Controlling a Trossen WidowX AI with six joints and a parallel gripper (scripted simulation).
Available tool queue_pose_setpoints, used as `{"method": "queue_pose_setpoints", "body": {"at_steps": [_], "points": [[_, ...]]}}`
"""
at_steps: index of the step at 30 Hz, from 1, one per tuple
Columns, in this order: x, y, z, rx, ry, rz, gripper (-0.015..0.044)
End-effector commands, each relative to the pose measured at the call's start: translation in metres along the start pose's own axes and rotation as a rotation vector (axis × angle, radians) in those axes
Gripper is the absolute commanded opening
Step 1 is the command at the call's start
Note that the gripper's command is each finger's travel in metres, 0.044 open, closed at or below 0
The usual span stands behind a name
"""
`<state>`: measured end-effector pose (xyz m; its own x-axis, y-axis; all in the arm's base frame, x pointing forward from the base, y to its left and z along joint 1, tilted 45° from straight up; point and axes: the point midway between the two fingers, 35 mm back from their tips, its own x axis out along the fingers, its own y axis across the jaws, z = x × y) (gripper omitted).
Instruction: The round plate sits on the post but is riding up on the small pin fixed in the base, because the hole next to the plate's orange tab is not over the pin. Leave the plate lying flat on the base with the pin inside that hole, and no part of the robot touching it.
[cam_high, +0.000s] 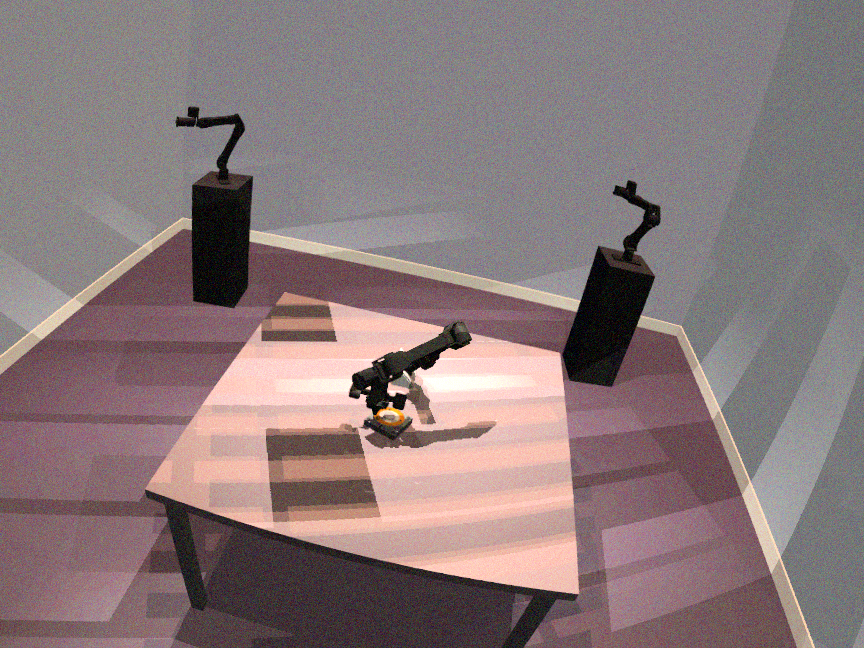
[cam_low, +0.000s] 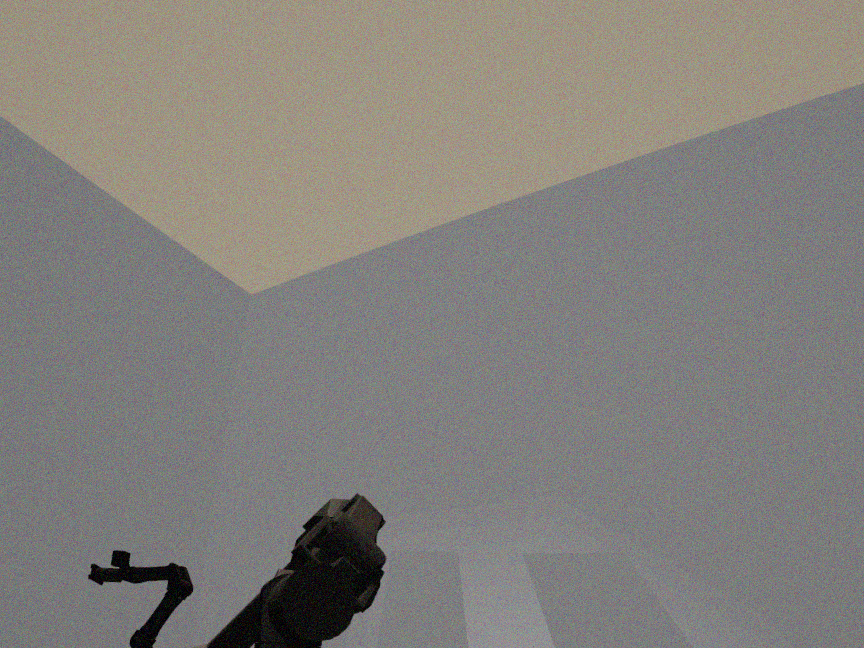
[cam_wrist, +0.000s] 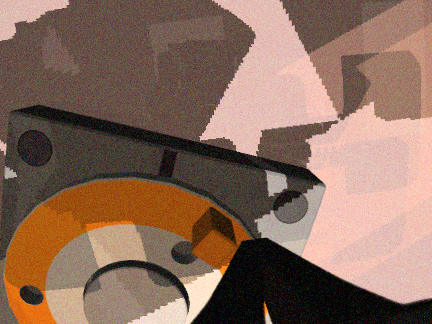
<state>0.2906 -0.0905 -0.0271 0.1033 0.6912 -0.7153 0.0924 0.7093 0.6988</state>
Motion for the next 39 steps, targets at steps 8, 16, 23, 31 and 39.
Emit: {"method": "queue_pose_setpoints", "body": {"at_steps": [8,16,23,31,39], "points": [[0.000,0.011,0.013,-0.008,0.001,0.007,0.0000],[0.000,0.014,0.016,-0.008,0.001,0.007,0.0000],[0.000,0.018,0.018,-0.008,0.001,0.008,0.0000],[0.002,0.022,0.021,-0.009,0.000,0.008,0.0000],[-0.013,0.021,0.022,-0.008,0.000,0.006,0.0000]]}}
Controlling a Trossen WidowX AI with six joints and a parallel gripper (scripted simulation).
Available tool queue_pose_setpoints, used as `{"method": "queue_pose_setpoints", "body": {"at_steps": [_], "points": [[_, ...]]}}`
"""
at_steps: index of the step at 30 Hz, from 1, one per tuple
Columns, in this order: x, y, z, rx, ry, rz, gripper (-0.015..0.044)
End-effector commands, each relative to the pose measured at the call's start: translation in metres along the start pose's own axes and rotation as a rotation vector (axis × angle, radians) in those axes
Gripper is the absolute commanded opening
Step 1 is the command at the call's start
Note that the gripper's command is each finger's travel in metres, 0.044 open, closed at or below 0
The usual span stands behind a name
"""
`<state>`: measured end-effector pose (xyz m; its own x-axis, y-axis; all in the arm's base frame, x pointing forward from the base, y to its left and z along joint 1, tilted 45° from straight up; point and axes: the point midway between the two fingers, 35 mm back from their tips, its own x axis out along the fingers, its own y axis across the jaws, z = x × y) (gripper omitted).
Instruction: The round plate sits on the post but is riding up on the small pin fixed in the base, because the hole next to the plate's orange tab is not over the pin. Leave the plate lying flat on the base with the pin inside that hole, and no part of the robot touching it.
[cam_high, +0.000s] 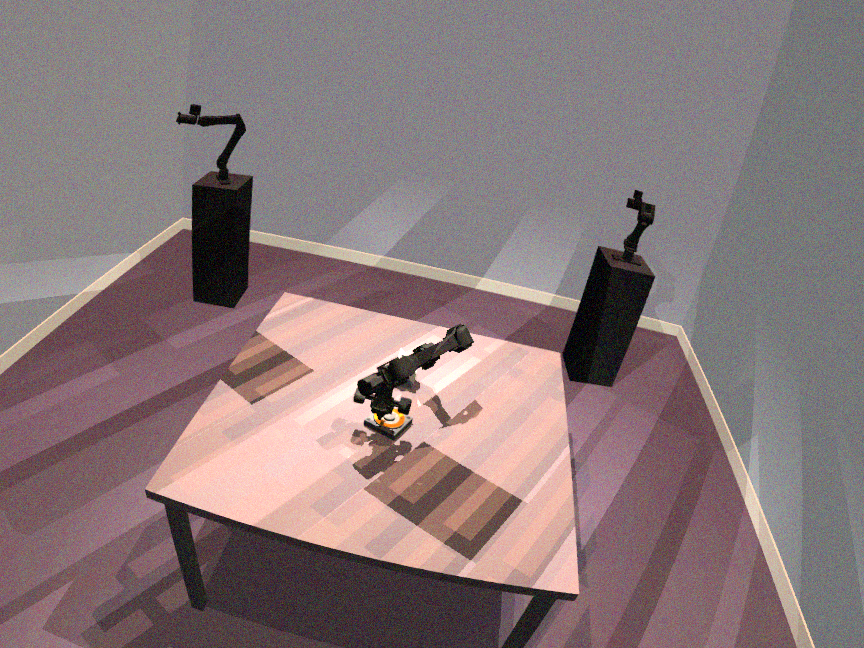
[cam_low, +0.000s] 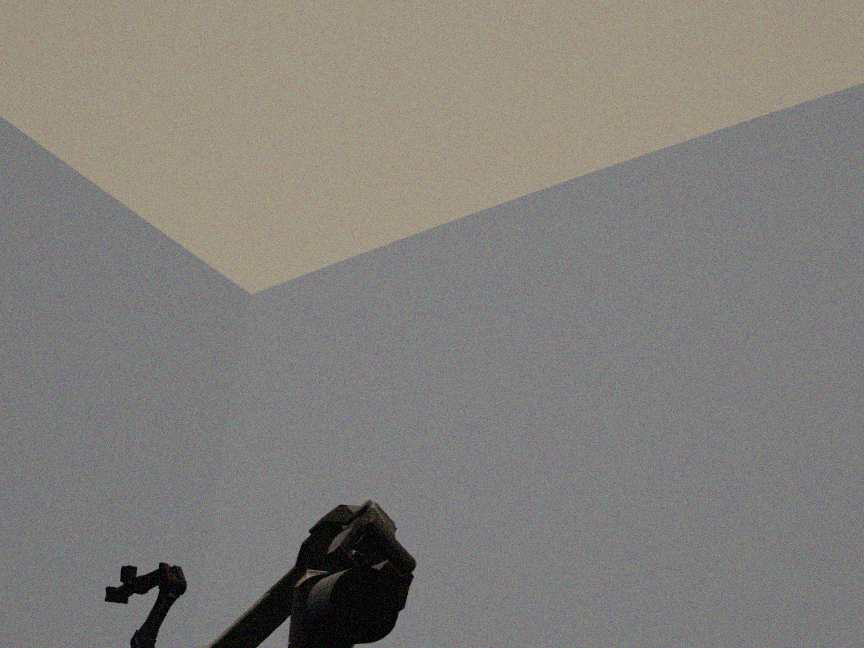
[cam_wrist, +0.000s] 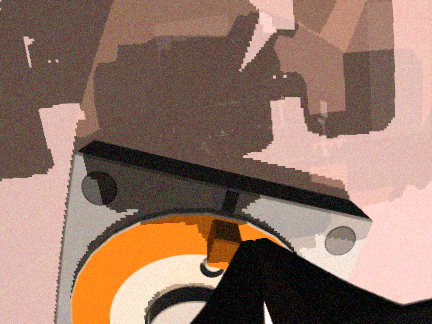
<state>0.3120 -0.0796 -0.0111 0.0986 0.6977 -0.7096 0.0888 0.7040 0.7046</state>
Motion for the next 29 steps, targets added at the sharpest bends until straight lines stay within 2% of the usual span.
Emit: {"method": "queue_pose_setpoints", "body": {"at_steps": [1,7,29], "points": [[-0.016,-0.001,0.002,-0.005,-0.005,-0.002,0.0000],[-0.042,0.000,0.001,-0.005,-0.005,-0.002,0.0000],[-0.034,-0.001,0.001,0.001,-0.013,0.001,0.0000]]}}
